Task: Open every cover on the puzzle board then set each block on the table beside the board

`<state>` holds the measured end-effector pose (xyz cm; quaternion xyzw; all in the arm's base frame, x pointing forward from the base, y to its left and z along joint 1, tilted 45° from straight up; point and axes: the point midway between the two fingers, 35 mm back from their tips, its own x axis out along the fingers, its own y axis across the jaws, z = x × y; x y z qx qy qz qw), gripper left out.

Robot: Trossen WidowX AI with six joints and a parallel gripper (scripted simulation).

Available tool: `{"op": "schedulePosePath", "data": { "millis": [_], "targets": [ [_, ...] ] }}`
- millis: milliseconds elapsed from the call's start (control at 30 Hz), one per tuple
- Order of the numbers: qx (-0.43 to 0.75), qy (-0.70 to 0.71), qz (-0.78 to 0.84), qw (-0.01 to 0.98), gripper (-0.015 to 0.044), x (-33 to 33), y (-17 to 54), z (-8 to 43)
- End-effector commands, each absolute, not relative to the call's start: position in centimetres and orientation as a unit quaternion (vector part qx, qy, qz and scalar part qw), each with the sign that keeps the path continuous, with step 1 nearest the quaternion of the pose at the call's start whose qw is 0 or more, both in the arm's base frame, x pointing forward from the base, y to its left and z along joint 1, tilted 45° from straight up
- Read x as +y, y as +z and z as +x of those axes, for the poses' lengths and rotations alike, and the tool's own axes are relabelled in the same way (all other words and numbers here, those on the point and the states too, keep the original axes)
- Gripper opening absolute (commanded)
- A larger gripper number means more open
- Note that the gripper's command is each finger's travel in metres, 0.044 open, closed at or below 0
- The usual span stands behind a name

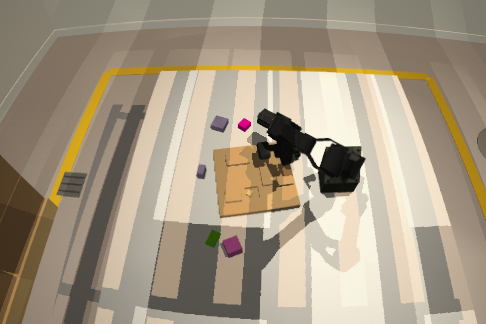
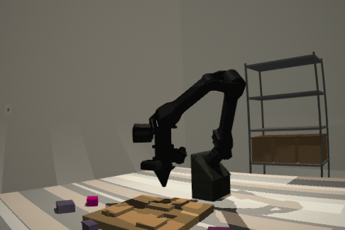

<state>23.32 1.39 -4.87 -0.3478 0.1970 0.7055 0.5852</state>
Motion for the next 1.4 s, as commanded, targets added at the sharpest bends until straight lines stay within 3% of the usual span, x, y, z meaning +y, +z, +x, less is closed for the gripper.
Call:
{"op": "schedulePosePath", "data": {
  "millis": [0, 1367],
  "targets": [
    [0.199, 0.707, -0.342, 0.586, 0.0, 1.8, -5.3, 23.1],
    [0.198, 0.708, -0.341, 0.586, 0.0, 4.6, -8.1, 22.7]
  ]
}}
